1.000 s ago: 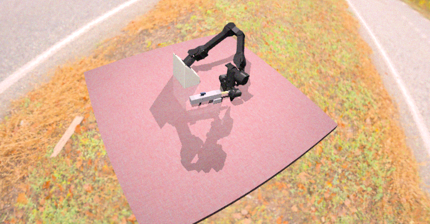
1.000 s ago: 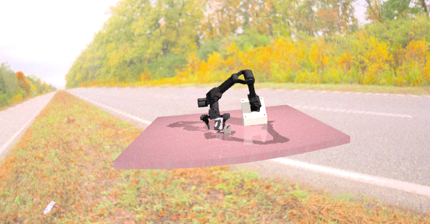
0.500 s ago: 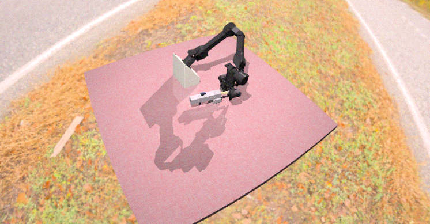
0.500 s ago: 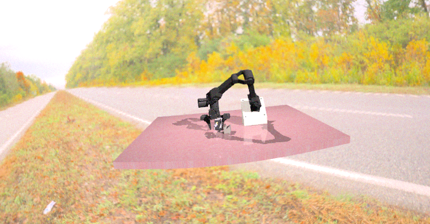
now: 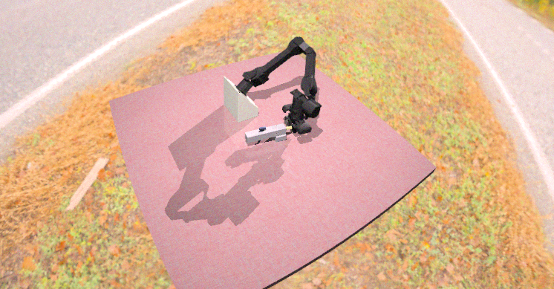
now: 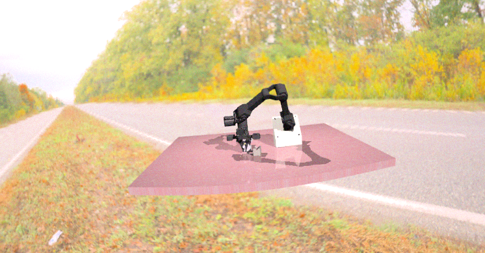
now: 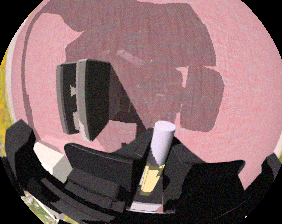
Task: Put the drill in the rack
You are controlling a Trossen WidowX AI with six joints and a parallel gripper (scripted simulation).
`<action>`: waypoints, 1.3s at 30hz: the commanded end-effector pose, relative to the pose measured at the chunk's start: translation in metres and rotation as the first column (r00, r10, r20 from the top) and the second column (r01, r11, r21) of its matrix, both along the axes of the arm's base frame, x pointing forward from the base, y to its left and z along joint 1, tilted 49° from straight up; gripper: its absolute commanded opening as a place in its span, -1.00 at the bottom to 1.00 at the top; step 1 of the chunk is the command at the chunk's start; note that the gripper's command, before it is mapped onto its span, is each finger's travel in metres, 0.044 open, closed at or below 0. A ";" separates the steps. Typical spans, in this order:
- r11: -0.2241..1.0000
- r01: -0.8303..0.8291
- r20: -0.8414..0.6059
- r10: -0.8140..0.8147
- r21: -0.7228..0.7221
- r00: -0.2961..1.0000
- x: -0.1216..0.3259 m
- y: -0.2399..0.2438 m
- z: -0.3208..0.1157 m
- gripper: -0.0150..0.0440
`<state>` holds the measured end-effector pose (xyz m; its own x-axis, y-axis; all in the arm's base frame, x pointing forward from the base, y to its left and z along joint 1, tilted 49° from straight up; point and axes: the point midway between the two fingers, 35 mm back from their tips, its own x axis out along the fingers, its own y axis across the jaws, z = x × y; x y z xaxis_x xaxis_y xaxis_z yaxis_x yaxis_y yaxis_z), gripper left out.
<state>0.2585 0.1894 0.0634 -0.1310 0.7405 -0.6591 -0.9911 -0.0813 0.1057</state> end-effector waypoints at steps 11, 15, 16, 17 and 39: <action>1.000 -0.002 -0.003 0.002 -0.004 1.000 0.000 -0.003 0.002 -0.49; 1.000 -0.002 -0.003 0.002 -0.004 1.000 0.000 -0.003 0.003 -0.49; 1.000 -0.002 -0.003 0.002 -0.004 1.000 0.000 -0.002 0.003 -0.49; 1.000 -0.002 -0.003 0.002 -0.003 1.000 0.000 -0.001 0.004 -0.49; 1.000 -0.002 -0.002 0.002 -0.002 1.000 0.001 0.015 0.025 -0.49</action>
<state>0.2582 0.2016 0.0806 -0.1428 0.7377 -0.6598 -0.9893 -0.0862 0.1177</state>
